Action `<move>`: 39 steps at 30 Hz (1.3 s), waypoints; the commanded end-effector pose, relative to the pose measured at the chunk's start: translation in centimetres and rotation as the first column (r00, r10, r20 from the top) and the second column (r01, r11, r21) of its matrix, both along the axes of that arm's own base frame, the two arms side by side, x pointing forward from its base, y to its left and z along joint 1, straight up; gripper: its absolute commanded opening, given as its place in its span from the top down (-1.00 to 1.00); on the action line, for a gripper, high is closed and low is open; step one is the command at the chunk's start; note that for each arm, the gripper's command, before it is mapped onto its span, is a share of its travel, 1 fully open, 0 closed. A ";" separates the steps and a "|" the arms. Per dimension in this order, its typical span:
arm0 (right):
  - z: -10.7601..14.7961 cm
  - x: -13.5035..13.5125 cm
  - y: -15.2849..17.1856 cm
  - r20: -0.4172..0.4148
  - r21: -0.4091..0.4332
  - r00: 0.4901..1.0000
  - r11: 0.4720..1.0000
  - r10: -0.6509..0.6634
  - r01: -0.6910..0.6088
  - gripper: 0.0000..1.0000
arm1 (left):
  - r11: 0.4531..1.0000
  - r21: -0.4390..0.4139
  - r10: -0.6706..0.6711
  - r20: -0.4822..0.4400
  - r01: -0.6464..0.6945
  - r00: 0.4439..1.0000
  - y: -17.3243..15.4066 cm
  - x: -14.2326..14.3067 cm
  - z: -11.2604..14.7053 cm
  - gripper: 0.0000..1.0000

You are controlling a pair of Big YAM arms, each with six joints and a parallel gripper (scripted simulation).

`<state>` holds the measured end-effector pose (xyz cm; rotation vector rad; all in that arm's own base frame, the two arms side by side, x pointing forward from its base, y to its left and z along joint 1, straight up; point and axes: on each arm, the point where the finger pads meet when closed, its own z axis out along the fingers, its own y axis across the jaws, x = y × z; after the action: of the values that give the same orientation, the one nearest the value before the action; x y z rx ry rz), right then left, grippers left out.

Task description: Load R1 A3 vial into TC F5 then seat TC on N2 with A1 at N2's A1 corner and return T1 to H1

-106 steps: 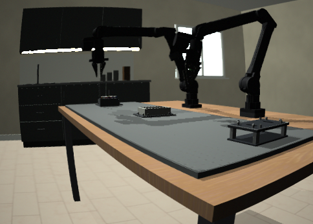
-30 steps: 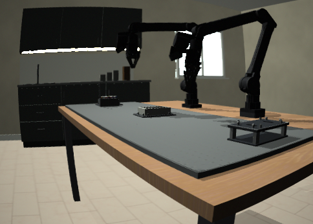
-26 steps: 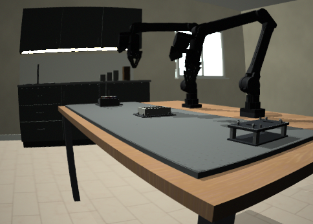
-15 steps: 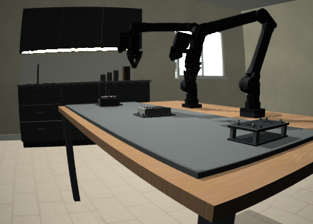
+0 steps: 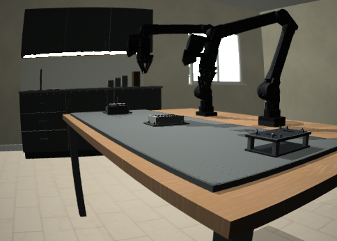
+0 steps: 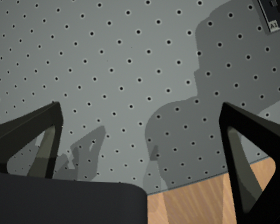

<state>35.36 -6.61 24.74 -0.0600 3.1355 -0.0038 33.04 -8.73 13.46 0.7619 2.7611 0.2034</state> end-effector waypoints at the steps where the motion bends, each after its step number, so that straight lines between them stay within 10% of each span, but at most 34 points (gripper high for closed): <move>1: -0.5 0.2 -0.1 -0.007 0.004 1.000 1.000 0.007 -0.007 0.52 | 1.000 -0.012 0.000 0.034 0.000 0.999 -0.4 1.1 1.4 -1.00; 39: -0.5 0.2 -0.1 -0.007 0.004 1.000 1.000 0.007 -0.007 0.52 | 0.976 -0.046 0.209 -0.072 -0.212 0.975 6.4 3.8 6.4 -1.00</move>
<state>35.36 -6.61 24.74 -0.0600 3.1355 -0.0038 35.09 -3.23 16.73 0.4783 2.9448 0.1484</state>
